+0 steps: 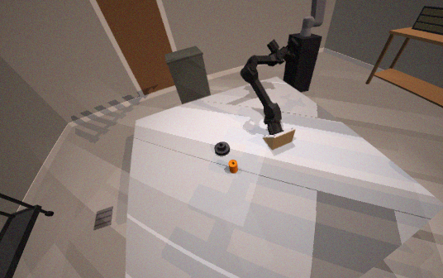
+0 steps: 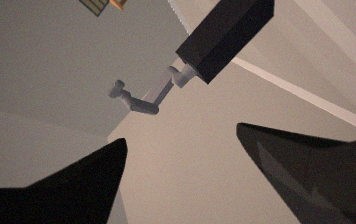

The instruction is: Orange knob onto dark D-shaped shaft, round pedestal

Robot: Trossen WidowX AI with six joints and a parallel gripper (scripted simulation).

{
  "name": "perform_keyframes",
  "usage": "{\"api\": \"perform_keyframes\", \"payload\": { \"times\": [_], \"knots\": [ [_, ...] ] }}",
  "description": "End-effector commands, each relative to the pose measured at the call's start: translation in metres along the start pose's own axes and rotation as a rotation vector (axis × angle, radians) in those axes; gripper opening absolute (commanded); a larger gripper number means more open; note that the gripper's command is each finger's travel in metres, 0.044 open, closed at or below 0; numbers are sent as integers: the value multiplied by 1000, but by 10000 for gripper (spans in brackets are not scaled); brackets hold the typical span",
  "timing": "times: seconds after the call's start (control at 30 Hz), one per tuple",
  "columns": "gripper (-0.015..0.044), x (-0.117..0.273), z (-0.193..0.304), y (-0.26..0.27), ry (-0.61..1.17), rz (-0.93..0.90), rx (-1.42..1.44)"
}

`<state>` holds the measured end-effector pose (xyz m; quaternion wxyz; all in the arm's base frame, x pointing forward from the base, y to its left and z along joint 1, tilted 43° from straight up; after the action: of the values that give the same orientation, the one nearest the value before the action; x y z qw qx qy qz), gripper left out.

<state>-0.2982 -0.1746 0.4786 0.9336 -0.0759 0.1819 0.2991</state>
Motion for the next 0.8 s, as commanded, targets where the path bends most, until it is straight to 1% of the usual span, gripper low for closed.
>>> {"api": "perform_keyframes", "payload": {
  "times": [0.0,0.03,0.2,0.47,0.77],
  "knots": [
    [426,0,0,0,0,0,0],
    [440,0,0,-1,-1,2,1],
    [440,-2,-3,-27,-22,63,29],
    [440,6,-6,-104,-67,251,123],
    [440,35,-3,-195,-85,500,258]
  ]
}}
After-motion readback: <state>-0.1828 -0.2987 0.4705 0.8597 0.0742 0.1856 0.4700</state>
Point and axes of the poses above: the point midway between the two fingers, 35 mm back from their tips, its own x axis back along the fingers, its own y axis across the jaws, z = x × y, the point moved 5 cm from there along x, back along the fingers, and after that the axes turned 13 degrees about -x, right-handed, at the moved point
